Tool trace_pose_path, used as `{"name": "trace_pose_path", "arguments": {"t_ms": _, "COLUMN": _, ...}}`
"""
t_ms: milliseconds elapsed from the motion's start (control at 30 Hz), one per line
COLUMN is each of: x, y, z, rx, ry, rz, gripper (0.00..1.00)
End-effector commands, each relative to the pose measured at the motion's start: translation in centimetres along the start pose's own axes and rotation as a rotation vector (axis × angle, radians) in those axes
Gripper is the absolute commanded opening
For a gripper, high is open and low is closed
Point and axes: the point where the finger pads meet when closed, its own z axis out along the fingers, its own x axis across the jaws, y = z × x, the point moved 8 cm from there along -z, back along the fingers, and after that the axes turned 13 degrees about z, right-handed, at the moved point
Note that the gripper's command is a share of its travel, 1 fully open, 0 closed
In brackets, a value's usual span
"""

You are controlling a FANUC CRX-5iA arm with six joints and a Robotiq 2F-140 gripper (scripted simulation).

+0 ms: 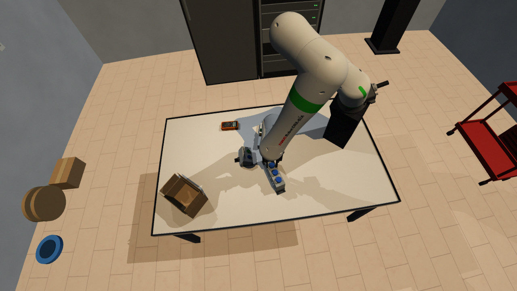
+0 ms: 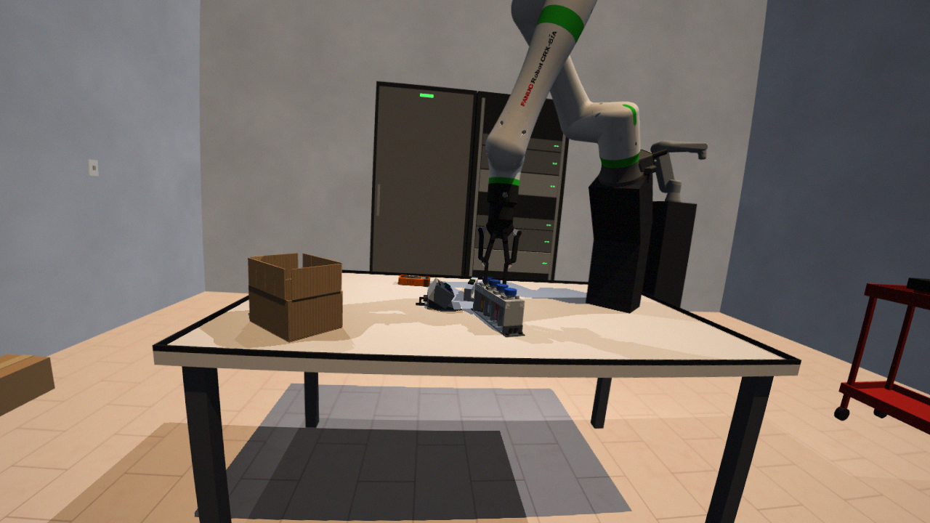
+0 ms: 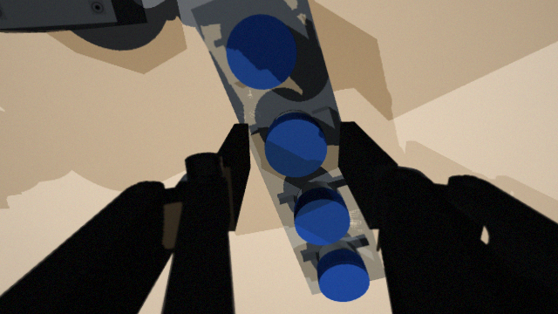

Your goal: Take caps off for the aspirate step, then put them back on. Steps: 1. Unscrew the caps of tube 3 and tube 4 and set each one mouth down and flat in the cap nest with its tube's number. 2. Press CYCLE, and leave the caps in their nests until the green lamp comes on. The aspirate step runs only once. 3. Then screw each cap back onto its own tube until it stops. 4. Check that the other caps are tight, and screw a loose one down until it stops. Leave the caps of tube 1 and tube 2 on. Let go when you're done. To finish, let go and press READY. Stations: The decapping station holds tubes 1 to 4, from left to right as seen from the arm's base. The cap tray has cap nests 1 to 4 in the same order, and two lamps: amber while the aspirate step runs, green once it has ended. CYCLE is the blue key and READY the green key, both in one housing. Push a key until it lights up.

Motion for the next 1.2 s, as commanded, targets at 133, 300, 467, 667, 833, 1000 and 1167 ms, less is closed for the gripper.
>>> {"name": "trace_pose_path", "arguments": {"t_ms": 133, "x": -0.07, "y": 0.48, "z": -0.04, "rx": 0.06, "ry": -0.005, "rz": 0.199, "gripper": 0.41}}
{"name": "trace_pose_path", "arguments": {"t_ms": 300, "x": -0.07, "y": 0.47, "z": -0.05, "rx": 0.06, "ry": -0.005, "rz": 0.199, "gripper": 0.41}}
{"name": "trace_pose_path", "arguments": {"t_ms": 467, "x": -0.07, "y": 0.47, "z": -0.05, "rx": 0.06, "ry": -0.005, "rz": 0.199, "gripper": 0.3}}
{"name": "trace_pose_path", "arguments": {"t_ms": 667, "x": -0.07, "y": 0.47, "z": -0.05, "rx": 0.06, "ry": -0.005, "rz": 0.199, "gripper": 0.3}}
{"name": "trace_pose_path", "arguments": {"t_ms": 833, "x": -0.07, "y": 0.49, "z": -0.07, "rx": 0.06, "ry": -0.004, "rz": 0.149, "gripper": 0.3}}
{"name": "trace_pose_path", "arguments": {"t_ms": 1000, "x": -0.07, "y": 0.48, "z": -0.09, "rx": 0.06, "ry": 0.003, "rz": -0.101, "gripper": 0.3}}
{"name": "trace_pose_path", "arguments": {"t_ms": 1167, "x": -0.07, "y": 0.48, "z": -0.11, "rx": 0.059, "ry": 0.011, "rz": -0.351, "gripper": 0.3}}
